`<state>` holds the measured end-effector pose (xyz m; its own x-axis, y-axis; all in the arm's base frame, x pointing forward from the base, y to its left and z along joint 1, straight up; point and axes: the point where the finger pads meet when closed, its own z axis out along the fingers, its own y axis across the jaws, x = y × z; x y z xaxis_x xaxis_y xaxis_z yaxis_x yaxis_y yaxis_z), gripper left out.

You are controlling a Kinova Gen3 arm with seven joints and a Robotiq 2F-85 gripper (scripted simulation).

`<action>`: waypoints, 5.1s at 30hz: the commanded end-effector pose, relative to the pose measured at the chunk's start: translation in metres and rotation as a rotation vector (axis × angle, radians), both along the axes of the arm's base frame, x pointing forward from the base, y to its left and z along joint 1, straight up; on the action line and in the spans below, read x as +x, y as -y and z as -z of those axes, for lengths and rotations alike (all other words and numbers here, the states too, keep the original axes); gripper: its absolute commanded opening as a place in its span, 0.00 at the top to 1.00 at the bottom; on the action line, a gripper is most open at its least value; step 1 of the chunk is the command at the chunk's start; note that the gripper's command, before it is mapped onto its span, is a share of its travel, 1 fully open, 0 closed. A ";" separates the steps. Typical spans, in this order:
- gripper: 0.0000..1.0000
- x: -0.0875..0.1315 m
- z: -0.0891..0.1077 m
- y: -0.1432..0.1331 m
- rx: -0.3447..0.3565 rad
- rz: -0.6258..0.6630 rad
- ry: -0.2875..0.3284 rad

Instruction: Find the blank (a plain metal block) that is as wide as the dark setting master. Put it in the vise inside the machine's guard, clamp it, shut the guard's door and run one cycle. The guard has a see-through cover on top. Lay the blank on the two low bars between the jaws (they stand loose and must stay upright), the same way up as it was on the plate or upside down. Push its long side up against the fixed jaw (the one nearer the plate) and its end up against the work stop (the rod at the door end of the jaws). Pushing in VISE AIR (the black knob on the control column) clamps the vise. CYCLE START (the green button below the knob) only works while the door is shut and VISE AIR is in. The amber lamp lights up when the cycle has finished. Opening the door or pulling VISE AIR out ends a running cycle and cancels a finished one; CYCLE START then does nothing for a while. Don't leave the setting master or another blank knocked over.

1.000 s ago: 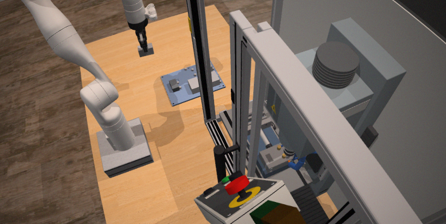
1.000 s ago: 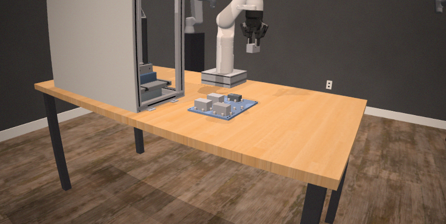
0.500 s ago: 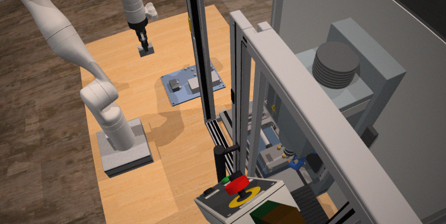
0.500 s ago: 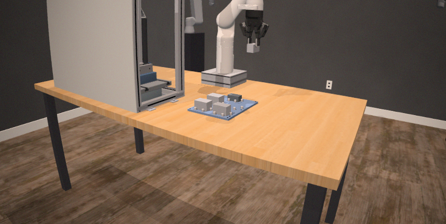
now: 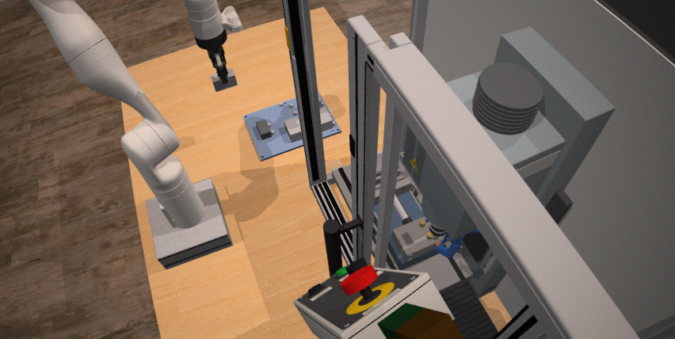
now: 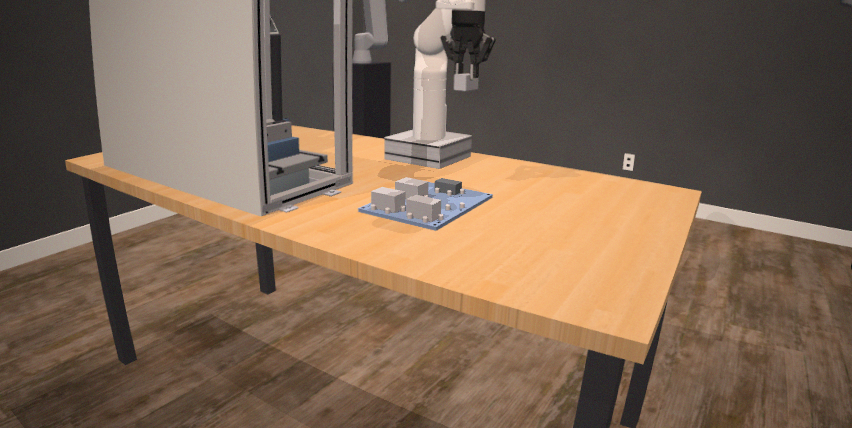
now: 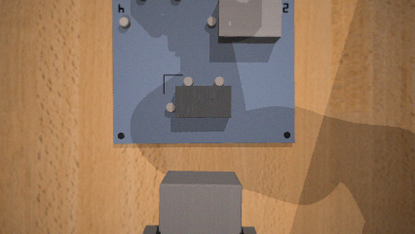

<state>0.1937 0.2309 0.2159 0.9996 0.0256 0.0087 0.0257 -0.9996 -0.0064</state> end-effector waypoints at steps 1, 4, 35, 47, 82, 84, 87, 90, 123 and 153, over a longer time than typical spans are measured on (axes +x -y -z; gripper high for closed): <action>0.90 -0.002 -0.001 0.001 -0.001 -0.013 -0.005; 0.90 0.001 -0.012 0.027 0.000 -0.008 -0.003; 0.90 0.006 -0.038 0.091 -0.002 -0.013 -0.004; 0.90 0.009 -0.057 0.136 -0.002 -0.013 -0.004; 0.90 0.012 -0.094 0.227 -0.002 -0.013 -0.004; 0.90 0.012 -0.094 0.227 -0.002 -0.013 -0.004; 0.90 0.013 -0.096 0.235 -0.001 -0.007 0.001; 0.90 0.013 -0.108 0.262 -0.002 -0.011 -0.003; 0.90 0.014 -0.142 0.341 -0.003 -0.011 -0.001; 0.90 0.012 -0.164 0.395 -0.003 -0.013 -0.004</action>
<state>0.2078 -0.1618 0.3795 0.9993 0.0353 0.0116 0.0353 -0.9994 -0.0035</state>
